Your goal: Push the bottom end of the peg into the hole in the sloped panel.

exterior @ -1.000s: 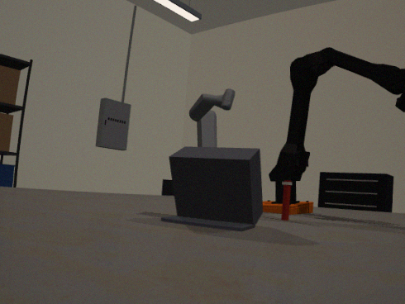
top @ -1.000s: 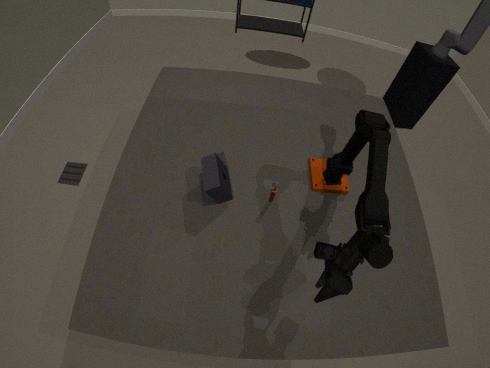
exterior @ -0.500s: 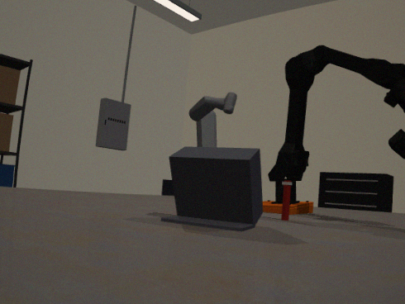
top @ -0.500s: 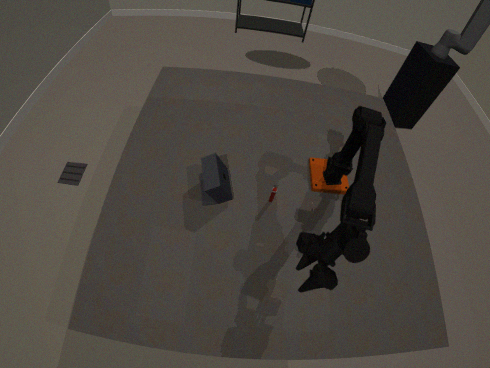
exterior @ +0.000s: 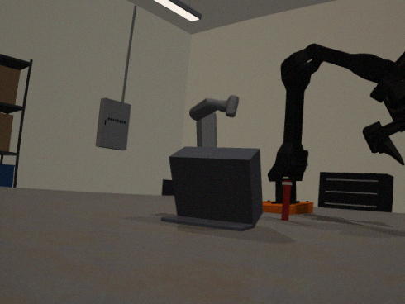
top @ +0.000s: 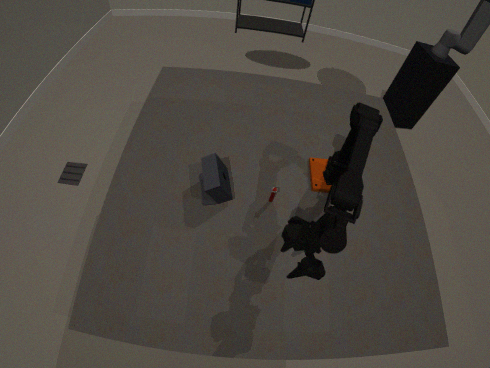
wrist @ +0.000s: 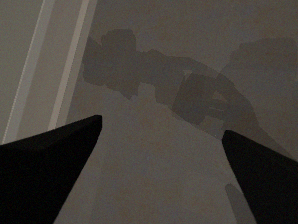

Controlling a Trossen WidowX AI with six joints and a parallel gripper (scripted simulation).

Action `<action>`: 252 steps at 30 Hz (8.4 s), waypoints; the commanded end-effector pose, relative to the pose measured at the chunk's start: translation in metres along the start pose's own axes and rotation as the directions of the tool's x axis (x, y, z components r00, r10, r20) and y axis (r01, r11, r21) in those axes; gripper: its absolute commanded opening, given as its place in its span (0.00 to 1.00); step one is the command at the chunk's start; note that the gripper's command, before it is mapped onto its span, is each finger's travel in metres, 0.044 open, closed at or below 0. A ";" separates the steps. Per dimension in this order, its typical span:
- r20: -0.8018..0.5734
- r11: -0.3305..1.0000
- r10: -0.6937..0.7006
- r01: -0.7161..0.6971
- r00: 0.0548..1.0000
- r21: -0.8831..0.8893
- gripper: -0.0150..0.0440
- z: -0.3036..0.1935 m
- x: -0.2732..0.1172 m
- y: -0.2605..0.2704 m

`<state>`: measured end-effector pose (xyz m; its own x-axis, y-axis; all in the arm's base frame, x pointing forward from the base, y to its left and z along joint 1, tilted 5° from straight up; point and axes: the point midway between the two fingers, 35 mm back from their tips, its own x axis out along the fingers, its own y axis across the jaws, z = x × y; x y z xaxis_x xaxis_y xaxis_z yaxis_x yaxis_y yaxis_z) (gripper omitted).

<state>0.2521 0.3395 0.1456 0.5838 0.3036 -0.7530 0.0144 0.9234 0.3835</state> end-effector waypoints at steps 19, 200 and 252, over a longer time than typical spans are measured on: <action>-0.088 0.889 -0.175 0.119 0.981 -0.441 1.00 0.031 0.000 -0.072; -0.393 0.256 -0.387 -0.312 0.834 -0.915 0.25 0.066 -0.070 -0.242; -0.162 0.463 -0.275 -0.017 0.948 -0.886 0.25 0.075 -0.060 -0.261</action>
<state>0.2747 0.0629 0.1307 0.3994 0.0637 -0.9146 -0.7393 0.6123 -0.2802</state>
